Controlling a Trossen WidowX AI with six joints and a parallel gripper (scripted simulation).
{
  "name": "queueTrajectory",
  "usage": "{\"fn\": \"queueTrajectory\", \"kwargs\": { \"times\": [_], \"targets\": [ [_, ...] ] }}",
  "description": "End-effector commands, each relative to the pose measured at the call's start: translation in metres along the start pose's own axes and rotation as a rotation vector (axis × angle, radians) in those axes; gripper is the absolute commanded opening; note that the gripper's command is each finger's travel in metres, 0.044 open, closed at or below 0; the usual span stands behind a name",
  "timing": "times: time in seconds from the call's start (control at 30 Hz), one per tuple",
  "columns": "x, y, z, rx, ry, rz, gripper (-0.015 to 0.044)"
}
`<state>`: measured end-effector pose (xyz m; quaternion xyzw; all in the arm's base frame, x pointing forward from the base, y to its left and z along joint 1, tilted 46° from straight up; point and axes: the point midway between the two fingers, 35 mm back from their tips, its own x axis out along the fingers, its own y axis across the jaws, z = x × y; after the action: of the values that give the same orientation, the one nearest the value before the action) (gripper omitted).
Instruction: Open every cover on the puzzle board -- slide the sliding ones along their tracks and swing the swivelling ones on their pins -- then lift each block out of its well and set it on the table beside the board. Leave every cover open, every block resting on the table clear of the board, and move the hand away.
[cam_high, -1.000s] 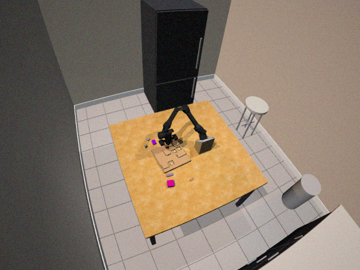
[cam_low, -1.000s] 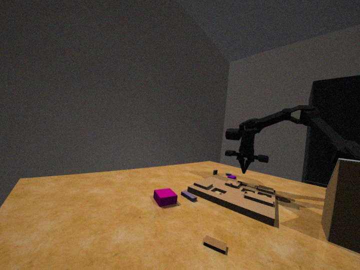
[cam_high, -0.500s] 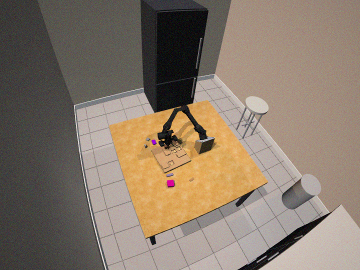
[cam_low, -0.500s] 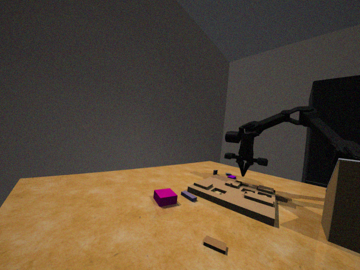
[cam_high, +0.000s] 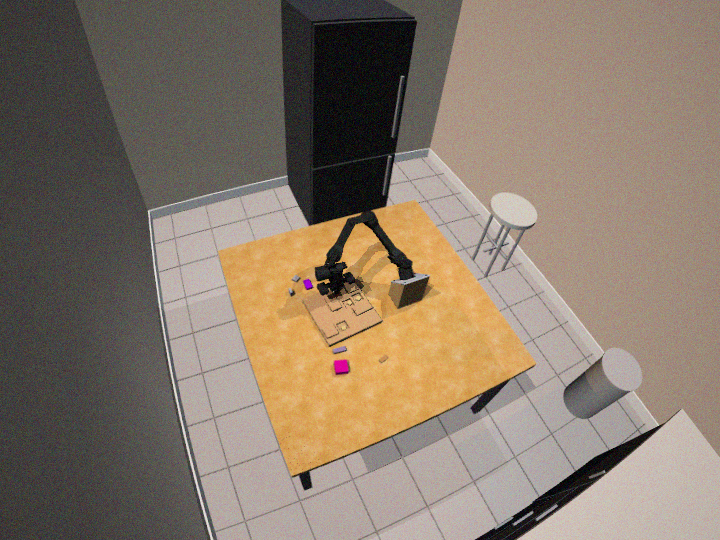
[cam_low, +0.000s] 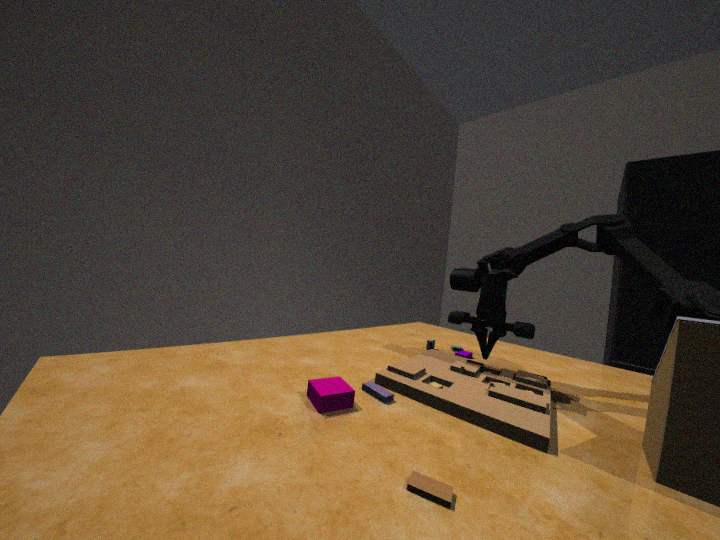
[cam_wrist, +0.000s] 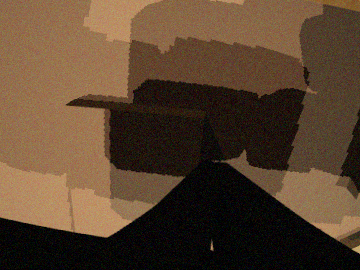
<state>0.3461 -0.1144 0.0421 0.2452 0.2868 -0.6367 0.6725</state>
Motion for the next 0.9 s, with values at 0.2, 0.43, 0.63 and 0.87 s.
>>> {"fn": "queueTrajectory", "kwargs": {
  "times": [0.2, 0.43, 0.63, 0.87],
  "targets": [
    [0.01, -0.002, -0.001, -0.009, -0.002, -0.004, 0.0],
    [0.017, -0.003, 0.0, -0.009, -0.003, -0.005, 0.0],
    [0.023, -0.003, 0.0, -0.009, -0.004, -0.005, 0.0],
    [0.025, -0.001, 0.001, -0.009, -0.004, -0.005, 0.0]
  ]
}}
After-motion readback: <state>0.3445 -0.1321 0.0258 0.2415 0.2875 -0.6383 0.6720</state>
